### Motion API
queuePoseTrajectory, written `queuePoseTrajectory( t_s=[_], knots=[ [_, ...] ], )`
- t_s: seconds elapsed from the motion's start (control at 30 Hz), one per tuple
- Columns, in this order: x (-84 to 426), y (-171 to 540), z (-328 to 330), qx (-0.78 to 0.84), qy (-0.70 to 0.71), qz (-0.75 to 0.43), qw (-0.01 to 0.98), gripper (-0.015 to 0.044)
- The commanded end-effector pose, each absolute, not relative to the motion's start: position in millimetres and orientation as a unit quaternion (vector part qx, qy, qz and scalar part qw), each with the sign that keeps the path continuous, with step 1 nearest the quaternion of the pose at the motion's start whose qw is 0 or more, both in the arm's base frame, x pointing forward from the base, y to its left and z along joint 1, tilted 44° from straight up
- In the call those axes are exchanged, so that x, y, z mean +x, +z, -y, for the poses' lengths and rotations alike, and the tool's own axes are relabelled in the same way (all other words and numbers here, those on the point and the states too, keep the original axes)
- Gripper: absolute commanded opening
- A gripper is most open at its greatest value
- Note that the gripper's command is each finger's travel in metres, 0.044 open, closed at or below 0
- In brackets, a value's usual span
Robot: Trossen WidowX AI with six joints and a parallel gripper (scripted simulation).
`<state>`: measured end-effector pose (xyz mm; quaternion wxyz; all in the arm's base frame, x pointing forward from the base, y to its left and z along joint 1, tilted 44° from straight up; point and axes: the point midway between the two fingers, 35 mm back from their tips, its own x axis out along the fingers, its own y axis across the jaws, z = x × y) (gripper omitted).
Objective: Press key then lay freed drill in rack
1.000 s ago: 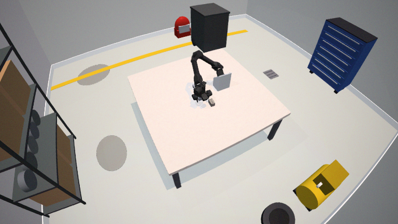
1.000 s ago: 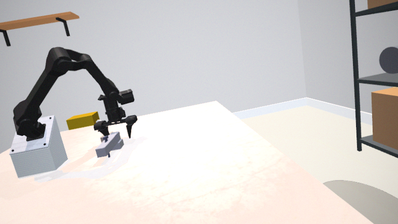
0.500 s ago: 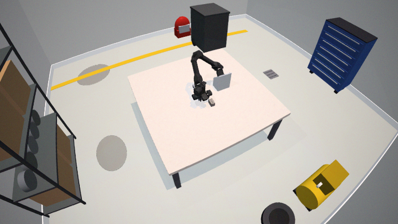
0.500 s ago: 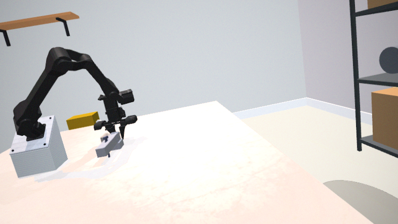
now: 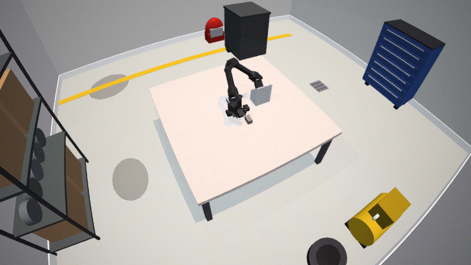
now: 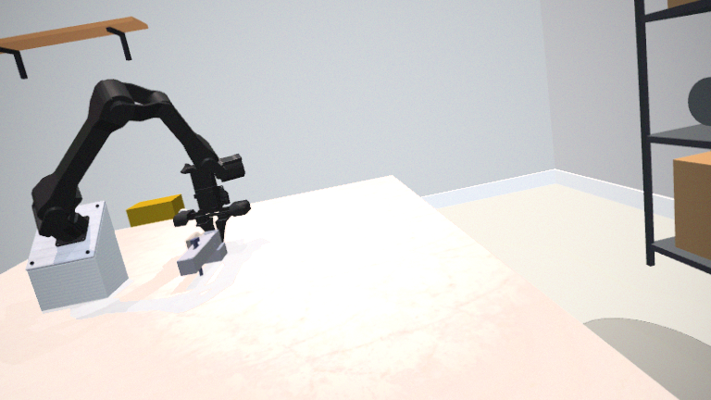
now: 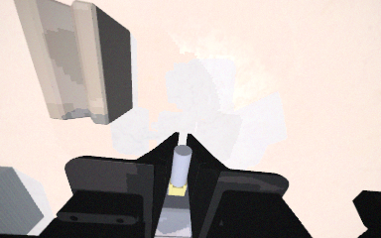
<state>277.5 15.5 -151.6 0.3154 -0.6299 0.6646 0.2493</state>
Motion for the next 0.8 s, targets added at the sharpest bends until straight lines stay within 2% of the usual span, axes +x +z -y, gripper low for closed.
queuePoseTrajectory(
  t_s=[0.0, 0.77],
  knots=[
    [279.0, -155.7, -18.7, -0.631, 0.248, -0.665, 0.314, 0.0000],
    [283.4, -177.4, -42.2, -0.631, 0.248, -0.665, 0.315, 0.0000]
  ],
)
